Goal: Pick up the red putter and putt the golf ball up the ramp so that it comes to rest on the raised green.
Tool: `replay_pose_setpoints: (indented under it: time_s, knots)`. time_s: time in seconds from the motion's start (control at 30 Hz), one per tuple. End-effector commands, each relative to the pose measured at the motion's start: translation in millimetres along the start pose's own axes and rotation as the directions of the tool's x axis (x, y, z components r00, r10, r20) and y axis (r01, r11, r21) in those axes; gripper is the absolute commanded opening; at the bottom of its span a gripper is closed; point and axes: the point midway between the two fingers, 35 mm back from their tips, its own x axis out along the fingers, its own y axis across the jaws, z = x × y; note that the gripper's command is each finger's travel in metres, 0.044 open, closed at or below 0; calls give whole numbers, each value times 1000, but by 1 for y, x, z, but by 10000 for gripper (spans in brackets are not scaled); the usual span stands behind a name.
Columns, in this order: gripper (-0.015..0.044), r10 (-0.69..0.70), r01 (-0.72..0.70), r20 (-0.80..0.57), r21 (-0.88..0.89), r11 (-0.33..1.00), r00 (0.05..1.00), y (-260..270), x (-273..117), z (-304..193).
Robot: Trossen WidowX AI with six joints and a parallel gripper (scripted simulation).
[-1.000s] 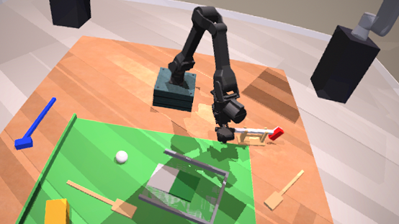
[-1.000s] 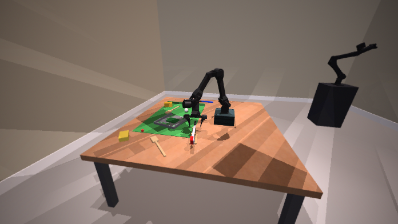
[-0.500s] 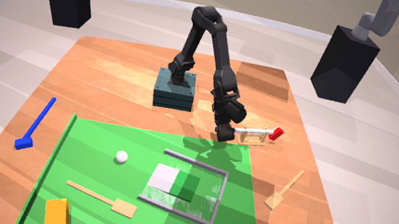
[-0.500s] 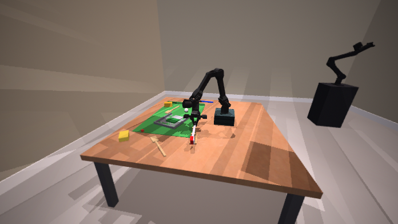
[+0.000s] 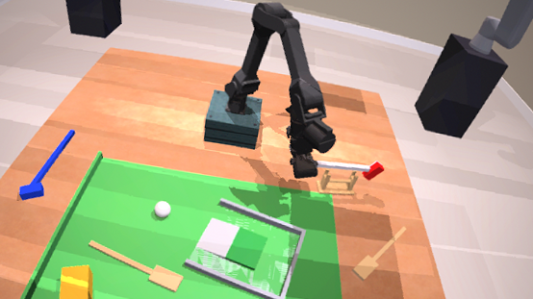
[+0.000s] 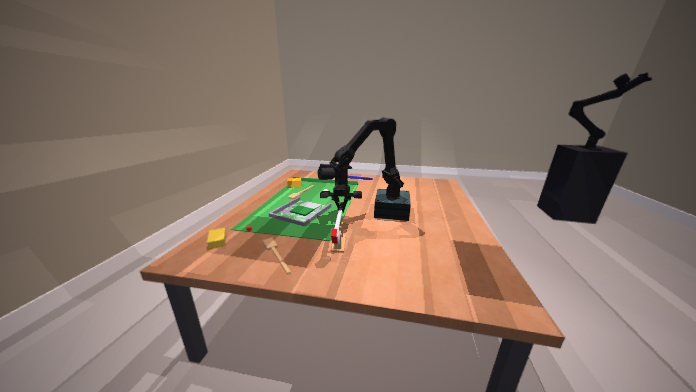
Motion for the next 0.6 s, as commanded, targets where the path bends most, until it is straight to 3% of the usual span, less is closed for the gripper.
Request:
replay_pose_setpoints:
  time_s: [0.0, 0.1, 0.27, 0.57]
  knots:
    - [0, -14, 15, 21, -9, 1000, 1000, -1, -33, 11]
    - [0, -14, 14, 21, -9, 1000, 1000, 1, -51, 14]
    - [0, -21, 21, 8, 15, 1000, 1000, -2, -48, 9]
    - [0, -44, 56, -52, 255, 965, 998, -23, -66, -37]
